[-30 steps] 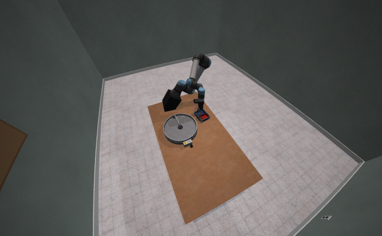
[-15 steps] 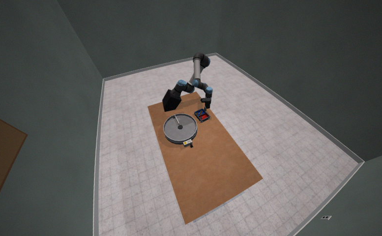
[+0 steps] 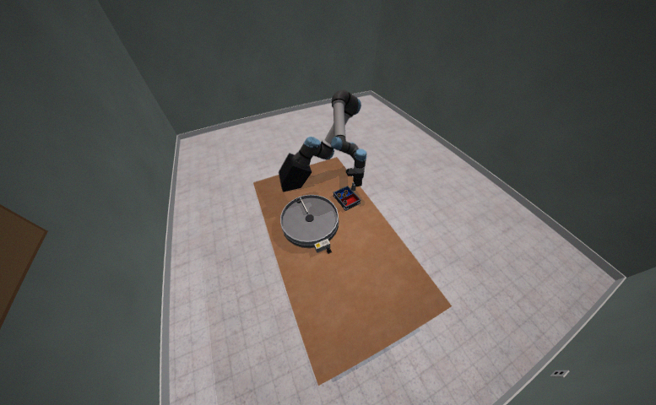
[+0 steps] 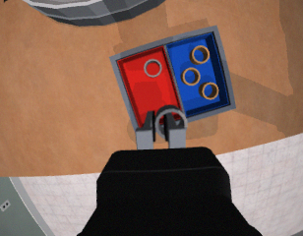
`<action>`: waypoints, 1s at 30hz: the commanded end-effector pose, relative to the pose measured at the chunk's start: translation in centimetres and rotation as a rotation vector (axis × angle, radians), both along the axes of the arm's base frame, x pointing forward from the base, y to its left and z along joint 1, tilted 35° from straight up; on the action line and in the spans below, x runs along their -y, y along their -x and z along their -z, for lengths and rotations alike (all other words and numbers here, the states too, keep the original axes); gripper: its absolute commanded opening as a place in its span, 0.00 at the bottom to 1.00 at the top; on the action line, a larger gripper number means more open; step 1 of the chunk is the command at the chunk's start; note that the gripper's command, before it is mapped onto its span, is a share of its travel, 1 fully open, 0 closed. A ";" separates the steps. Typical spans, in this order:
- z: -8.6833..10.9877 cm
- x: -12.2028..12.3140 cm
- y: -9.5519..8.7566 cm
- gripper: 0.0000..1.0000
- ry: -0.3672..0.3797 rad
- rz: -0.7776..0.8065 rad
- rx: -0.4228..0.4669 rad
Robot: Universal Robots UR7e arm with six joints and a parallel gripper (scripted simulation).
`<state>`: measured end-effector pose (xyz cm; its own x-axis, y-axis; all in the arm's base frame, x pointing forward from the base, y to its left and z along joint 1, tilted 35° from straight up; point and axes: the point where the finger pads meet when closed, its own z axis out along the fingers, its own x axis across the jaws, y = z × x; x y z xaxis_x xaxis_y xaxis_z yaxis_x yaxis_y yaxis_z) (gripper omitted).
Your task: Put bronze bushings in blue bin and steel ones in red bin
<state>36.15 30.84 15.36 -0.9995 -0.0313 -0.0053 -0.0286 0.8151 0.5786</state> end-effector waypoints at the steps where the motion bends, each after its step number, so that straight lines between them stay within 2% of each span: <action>1: 0.0 0.0 0.0 0.00 0.000 0.000 0.001; 3: 0.0 0.0 0.0 0.00 0.000 0.000 0.001; 8: 2.1 -1.5 0.0 0.00 0.000 0.000 0.001; 11: 2.1 -1.5 0.0 0.00 0.000 0.000 0.001; 14: 3.4 -2.5 0.0 0.00 0.000 0.000 0.001; 21: 4.3 -3.1 0.0 0.00 0.000 0.000 0.001; 26: 6.5 -4.6 0.1 0.00 0.000 0.000 0.001; 30: 6.5 -4.6 0.1 0.00 0.000 0.000 0.001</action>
<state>35.96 35.08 9.32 -0.9995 -0.0327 -0.0038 -0.0289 0.8149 0.5789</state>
